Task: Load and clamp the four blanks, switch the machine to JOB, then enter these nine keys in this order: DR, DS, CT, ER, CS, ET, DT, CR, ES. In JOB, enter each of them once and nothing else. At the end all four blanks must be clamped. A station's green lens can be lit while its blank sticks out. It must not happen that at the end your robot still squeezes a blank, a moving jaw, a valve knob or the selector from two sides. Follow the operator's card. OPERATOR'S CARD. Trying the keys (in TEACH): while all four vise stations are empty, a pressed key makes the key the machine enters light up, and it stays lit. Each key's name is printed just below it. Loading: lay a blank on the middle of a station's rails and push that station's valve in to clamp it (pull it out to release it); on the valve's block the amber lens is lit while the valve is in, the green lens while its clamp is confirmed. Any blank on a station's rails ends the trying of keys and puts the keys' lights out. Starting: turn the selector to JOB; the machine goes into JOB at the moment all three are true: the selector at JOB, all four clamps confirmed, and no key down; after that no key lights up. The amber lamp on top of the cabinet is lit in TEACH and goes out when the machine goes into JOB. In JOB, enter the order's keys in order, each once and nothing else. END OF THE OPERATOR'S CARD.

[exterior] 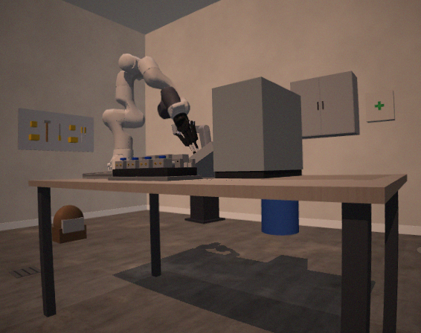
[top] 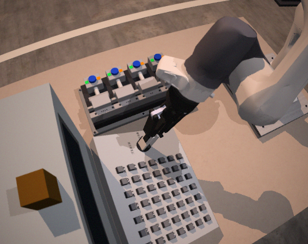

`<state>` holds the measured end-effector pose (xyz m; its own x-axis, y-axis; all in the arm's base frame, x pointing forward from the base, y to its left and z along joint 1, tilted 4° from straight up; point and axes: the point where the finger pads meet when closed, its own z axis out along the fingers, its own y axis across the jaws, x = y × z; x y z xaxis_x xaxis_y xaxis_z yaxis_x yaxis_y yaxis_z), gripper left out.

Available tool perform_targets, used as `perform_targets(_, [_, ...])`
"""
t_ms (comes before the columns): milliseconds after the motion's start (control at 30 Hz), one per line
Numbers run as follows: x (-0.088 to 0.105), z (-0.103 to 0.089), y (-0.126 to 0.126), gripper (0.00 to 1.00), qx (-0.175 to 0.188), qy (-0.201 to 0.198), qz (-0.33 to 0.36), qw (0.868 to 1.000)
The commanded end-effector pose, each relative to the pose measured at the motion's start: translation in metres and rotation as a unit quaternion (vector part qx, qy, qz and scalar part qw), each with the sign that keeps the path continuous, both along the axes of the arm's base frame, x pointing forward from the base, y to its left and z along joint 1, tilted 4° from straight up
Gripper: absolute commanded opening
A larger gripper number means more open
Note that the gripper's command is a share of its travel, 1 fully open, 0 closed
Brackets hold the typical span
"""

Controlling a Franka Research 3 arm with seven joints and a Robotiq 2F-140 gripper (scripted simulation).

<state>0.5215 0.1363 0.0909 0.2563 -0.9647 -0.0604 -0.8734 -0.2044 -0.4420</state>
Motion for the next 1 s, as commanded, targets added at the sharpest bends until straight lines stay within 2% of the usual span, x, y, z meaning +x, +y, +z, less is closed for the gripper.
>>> perform_targets(0, [0.0007, 0.0006, 0.0000, 0.00, -0.002, 0.021, -0.067, 0.997])
perform_targets(967, [0.0007, 0.0006, 0.0000, 0.00, 0.004, 0.023, -0.081, 0.996])
